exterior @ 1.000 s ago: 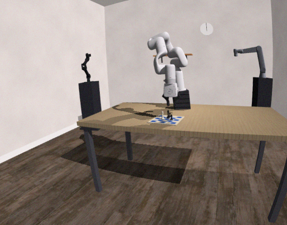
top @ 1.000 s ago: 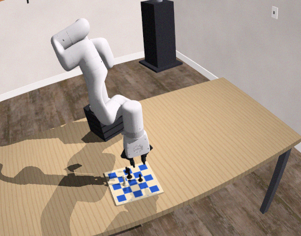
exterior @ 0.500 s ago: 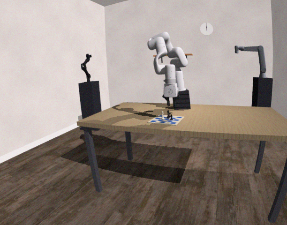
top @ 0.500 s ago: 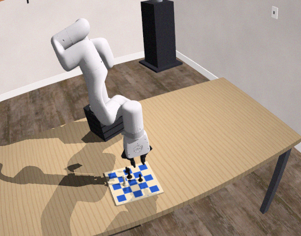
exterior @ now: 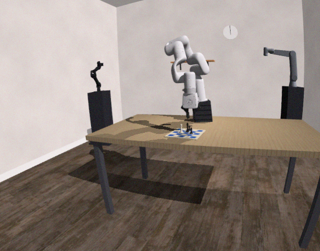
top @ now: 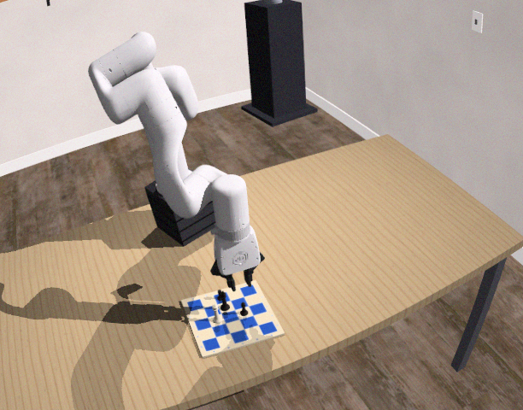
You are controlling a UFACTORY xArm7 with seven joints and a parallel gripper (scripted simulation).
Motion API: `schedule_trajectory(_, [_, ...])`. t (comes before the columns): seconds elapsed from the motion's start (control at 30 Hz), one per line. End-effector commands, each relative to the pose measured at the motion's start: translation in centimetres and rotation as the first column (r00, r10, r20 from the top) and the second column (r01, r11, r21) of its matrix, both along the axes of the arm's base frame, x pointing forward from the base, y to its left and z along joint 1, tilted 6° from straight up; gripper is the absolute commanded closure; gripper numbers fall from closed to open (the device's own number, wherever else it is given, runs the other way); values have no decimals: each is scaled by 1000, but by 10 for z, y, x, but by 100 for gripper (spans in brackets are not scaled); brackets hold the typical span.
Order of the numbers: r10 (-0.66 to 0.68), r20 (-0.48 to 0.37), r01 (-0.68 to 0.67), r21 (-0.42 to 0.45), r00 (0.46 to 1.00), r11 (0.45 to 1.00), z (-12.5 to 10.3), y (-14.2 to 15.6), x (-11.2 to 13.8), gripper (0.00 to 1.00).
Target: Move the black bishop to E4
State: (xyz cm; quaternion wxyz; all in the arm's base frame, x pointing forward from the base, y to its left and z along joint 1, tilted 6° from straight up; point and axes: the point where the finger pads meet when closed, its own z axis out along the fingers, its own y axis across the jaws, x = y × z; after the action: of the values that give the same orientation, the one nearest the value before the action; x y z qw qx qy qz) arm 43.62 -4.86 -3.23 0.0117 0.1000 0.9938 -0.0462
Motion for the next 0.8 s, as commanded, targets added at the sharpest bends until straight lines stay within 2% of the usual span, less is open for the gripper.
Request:
schedule_trajectory(0.0, [1, 4, -1, -1, 1000, 1000, 1, 0, 1, 63])
schedule_trajectory(0.77, [1, 4, -1, -1, 1000, 1000, -13, -1, 2, 63])
